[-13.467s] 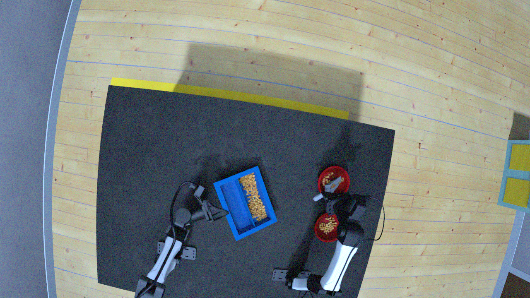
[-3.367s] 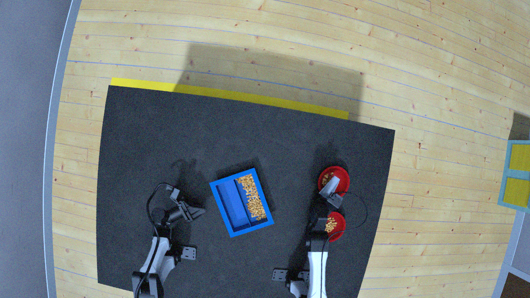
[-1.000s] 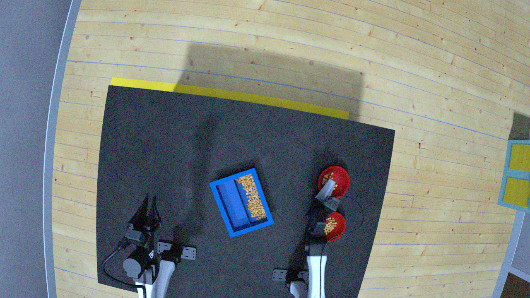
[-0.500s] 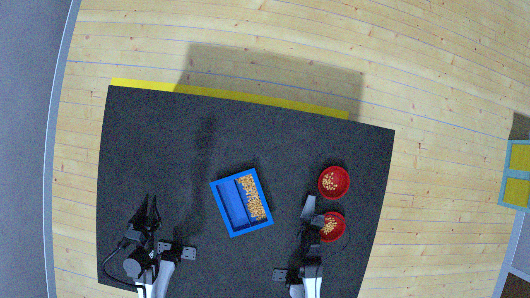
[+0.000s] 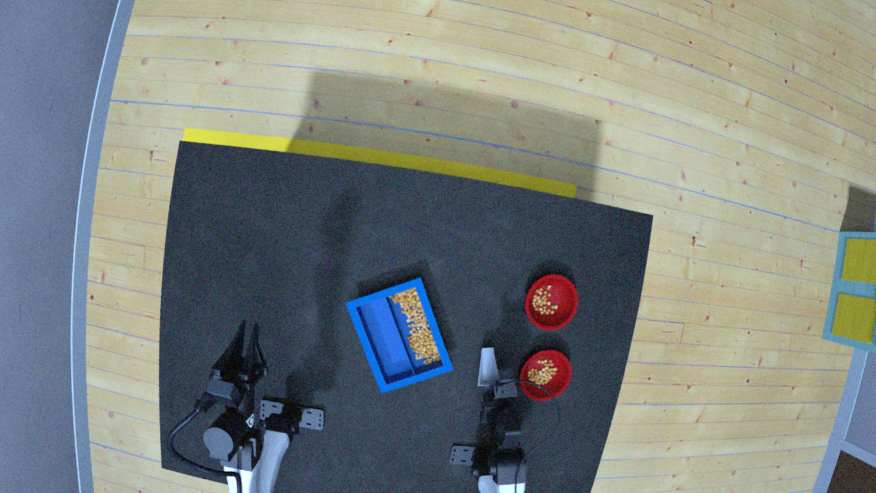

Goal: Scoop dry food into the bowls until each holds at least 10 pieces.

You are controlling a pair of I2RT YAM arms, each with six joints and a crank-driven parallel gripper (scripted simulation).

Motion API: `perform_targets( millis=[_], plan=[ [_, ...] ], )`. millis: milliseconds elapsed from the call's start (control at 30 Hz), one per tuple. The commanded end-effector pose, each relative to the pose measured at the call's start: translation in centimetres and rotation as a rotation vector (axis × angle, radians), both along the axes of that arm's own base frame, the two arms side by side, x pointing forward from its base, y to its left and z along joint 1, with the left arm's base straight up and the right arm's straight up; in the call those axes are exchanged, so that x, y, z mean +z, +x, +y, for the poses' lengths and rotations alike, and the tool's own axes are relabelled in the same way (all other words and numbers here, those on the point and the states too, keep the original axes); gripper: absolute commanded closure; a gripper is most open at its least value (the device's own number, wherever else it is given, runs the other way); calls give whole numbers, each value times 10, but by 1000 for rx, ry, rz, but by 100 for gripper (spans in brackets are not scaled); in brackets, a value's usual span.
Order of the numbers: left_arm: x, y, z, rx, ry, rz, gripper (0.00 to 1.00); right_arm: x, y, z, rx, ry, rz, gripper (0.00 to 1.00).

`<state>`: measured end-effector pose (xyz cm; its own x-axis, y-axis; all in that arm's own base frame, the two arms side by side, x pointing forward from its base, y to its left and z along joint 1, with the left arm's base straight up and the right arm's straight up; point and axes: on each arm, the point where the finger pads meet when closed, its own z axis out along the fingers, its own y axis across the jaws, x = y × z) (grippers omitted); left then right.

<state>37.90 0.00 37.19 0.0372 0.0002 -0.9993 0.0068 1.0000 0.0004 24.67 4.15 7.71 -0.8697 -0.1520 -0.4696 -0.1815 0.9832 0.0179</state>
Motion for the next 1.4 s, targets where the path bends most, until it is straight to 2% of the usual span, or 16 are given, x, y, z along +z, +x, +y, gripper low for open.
perform_targets(
  millis=[0, 67, 500, 633, 733, 767, 900, 967, 1067, 1367],
  plan=[
    [28, -1, 0, 3, -4, -71, 73, 17, 18, -1, -17, 13, -75, 100],
    [28, -1, 0, 3, -4, -71, 73, 8, 10, -6, -44, -10, -17, 100],
    [28, -1, 0, 3, -4, -71, 73, 8, 8, 1, -11, 8, -25, 100],
    [28, -1, 0, 3, -4, -71, 73, -6, -1, 1, 2, 1, 19, 100],
    [28, -1, 0, 3, -4, -71, 73, 8, 9, 2, -2, 9, -33, 100],
    [28, -1, 0, 3, -4, -71, 73, -9, 1, 0, -3, 2, 13, 100],
    [28, -1, 0, 3, -4, -71, 73, -4, 6, 1, -2, 6, -19, 100],
    [28, -1, 0, 3, -4, -71, 73, -14, 3, 1, 0, 2, 12, 100],
    [28, -1, 0, 3, -4, -71, 73, -8, 5, 1, -3, 3, 0, 100],
    [28, -1, 0, 3, -4, -71, 73, -24, 2, 1, 2, 1, 13, 100]
  ],
)
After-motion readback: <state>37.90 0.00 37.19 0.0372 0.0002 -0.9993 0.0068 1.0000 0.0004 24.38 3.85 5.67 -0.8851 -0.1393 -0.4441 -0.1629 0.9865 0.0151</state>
